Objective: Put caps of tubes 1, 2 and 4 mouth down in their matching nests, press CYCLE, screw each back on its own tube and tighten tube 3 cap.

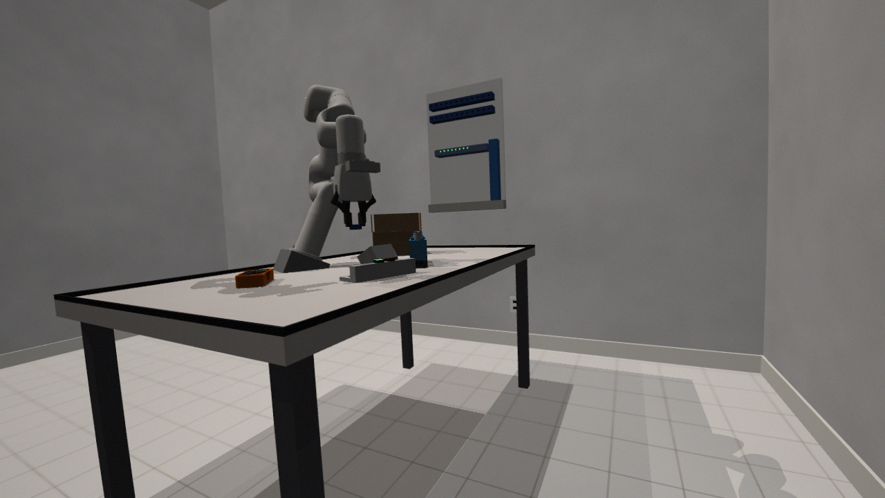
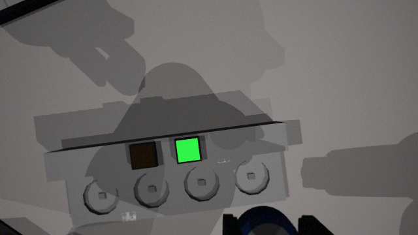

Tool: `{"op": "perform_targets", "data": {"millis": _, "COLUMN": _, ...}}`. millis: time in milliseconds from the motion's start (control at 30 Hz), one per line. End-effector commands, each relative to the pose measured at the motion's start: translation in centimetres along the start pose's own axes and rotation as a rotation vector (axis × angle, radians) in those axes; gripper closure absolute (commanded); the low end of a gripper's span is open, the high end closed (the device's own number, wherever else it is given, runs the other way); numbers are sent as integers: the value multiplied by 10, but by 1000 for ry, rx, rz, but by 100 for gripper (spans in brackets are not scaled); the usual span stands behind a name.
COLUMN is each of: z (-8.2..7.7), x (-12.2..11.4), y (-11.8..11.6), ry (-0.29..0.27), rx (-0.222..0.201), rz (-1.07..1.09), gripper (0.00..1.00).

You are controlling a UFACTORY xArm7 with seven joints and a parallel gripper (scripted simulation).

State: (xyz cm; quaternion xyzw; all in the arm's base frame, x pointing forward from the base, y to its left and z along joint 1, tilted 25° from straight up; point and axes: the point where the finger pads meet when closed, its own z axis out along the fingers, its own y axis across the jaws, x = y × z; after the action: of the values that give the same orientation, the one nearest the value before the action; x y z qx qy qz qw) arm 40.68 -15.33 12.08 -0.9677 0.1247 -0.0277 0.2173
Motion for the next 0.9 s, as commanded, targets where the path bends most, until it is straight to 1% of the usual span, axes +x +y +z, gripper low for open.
{"op": "perform_targets", "data": {"millis": 0, "z": -3, "x": -8, "y": -25, "ry": 12, "rx": -8, "rz": 112, "gripper": 100}}
{"op": "perform_targets", "data": {"millis": 67, "z": -3, "x": -13, "y": -40, "ry": 12, "rx": -8, "rz": 112, "gripper": 100}}
{"op": "perform_targets", "data": {"millis": 433, "z": -3, "x": -35, "y": -108, "ry": 12, "rx": -6, "rz": 112, "gripper": 100}}
{"op": "perform_targets", "data": {"millis": 500, "z": -3, "x": -35, "y": -108, "ry": 12, "rx": -6, "rz": 112, "gripper": 100}}
{"op": "perform_targets", "data": {"millis": 600, "z": -2, "x": -43, "y": -132, "ry": 12, "rx": -6, "rz": 112, "gripper": 100}}
{"op": "perform_targets", "data": {"millis": 867, "z": -2, "x": -59, "y": -182, "ry": 12, "rx": -6, "rz": 112, "gripper": 100}}
